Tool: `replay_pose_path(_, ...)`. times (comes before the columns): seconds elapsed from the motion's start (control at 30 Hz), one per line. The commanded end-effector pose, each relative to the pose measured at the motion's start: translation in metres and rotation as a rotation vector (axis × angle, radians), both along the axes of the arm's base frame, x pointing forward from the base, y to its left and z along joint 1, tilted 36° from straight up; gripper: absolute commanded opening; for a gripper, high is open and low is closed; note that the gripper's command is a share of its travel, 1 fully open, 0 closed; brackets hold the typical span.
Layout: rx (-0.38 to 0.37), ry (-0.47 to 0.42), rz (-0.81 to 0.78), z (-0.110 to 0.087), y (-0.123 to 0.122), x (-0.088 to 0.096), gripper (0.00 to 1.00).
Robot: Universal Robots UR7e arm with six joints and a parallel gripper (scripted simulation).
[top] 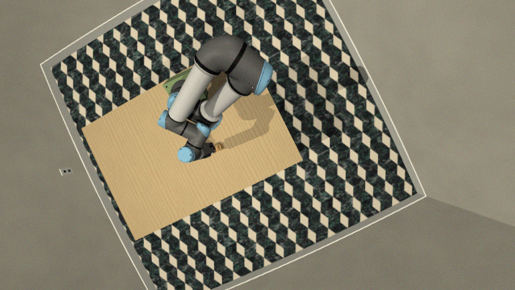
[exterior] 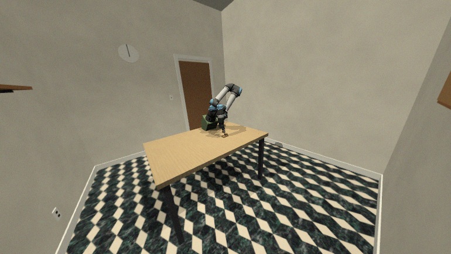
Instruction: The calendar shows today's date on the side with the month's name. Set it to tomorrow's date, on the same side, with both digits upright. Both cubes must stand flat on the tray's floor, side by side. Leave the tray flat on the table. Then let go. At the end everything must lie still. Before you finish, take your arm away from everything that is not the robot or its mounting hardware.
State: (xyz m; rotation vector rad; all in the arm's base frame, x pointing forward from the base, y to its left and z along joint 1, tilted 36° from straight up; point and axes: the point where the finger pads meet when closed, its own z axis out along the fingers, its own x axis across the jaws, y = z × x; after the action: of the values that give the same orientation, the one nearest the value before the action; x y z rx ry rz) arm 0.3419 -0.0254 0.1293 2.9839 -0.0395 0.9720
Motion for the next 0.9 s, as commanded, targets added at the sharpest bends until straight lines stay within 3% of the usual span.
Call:
replay_pose_path(0.0,-0.005,0.008,-0.003,-0.0054,-0.0007,0.005,0.6)
replay_pose_path(0.87,-0.005,0.008,-0.003,-0.009,-0.0008,0.0074,0.6)
